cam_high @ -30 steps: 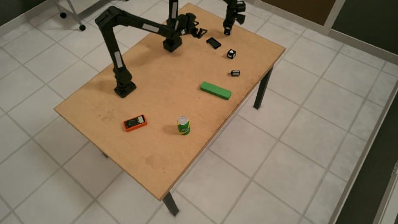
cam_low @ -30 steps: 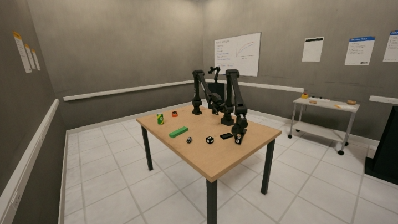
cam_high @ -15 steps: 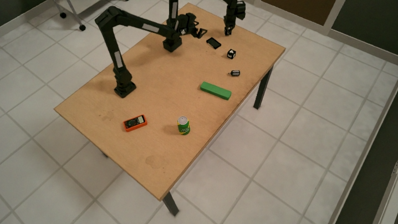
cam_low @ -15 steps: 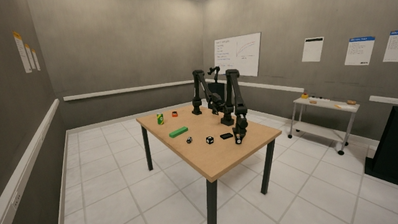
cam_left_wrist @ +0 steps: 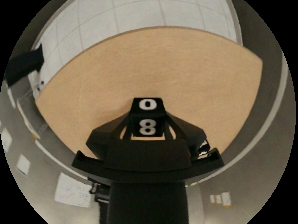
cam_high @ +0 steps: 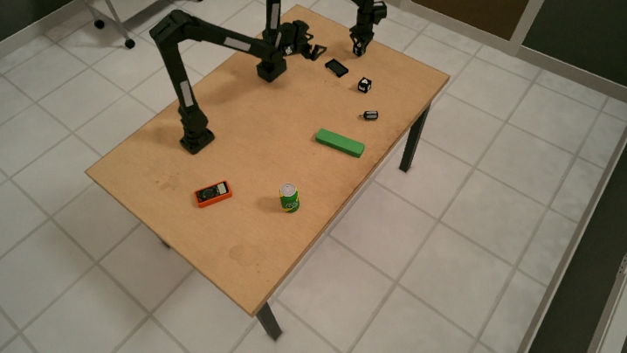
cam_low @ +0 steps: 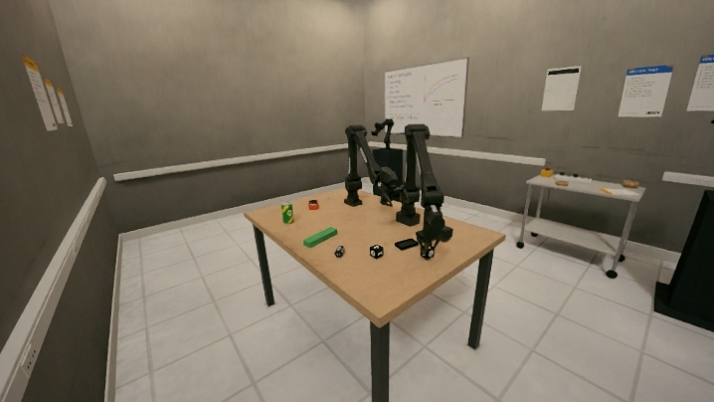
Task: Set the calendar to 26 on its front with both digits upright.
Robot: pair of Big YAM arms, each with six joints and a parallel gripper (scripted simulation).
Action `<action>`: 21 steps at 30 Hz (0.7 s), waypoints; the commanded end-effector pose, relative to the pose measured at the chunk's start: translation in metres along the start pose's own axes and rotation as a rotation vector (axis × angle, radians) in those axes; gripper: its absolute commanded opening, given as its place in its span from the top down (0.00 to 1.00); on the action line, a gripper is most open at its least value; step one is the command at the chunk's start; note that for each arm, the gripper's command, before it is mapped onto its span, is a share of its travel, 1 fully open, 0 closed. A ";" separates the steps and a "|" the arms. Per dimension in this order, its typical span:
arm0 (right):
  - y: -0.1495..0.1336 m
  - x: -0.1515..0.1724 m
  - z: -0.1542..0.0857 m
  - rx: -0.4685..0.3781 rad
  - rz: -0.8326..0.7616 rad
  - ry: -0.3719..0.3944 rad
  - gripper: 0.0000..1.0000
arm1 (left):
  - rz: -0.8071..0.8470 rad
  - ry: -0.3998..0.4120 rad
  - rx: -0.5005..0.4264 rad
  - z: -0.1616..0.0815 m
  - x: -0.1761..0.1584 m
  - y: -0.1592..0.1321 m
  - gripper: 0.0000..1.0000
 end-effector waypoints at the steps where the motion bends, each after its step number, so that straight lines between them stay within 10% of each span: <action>1: 0.019 0.000 0.008 -0.042 0.000 0.003 0.00 | -0.158 -0.006 -0.033 -0.004 -0.003 0.011 0.60; 21: 0.019 0.000 0.008 -0.042 0.000 0.003 0.00 | -0.159 0.002 -0.016 0.007 -0.002 0.015 0.60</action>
Point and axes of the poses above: on each arm, the point where the finger pads meet when closed, its own z axis out along the fingers, its own x axis across the jaws, y = z × x, the point moved 4 cm from there along -z, back along the fingers, and after that the axes turned 8 degrees about z, right-handed, at the moved point
